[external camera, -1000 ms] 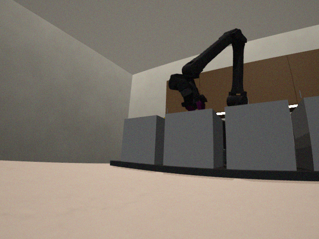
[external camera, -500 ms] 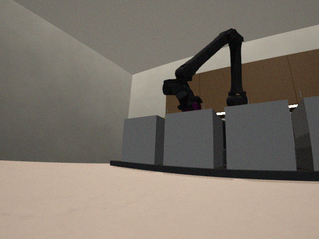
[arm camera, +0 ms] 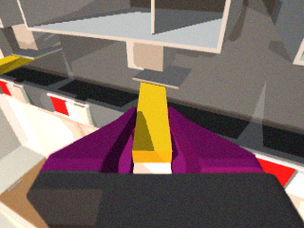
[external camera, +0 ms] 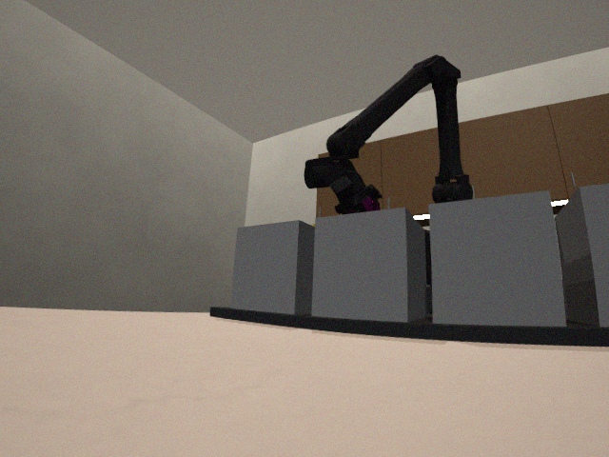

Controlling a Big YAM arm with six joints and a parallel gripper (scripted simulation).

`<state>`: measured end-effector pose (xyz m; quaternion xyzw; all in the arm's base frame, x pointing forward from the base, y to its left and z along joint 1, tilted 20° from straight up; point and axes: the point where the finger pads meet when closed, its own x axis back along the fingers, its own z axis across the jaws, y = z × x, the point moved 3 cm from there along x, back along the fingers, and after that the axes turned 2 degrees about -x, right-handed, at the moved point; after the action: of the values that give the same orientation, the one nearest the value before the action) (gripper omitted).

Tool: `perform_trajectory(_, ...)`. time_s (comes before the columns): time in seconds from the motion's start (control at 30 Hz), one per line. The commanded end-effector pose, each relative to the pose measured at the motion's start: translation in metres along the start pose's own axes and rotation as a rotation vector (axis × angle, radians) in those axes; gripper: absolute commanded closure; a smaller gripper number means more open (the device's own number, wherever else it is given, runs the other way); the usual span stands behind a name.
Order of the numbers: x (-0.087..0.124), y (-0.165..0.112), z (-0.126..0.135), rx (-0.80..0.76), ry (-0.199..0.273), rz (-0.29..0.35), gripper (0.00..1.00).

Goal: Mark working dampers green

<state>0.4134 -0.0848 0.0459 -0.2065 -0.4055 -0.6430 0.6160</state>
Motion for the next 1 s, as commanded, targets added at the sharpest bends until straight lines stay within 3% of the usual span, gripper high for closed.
perform_trajectory(0.0, 0.0015, 0.0037, -0.0048, 0.004, 0.004, 0.001, 0.83)
perform_trajectory(0.7, 0.0032, 0.0055, -0.0063, -0.001, 0.006, -0.002, 0.83)
perform_trajectory(0.97, 0.0114, 0.0114, -0.002, 0.022, -0.01, -0.023, 0.71)
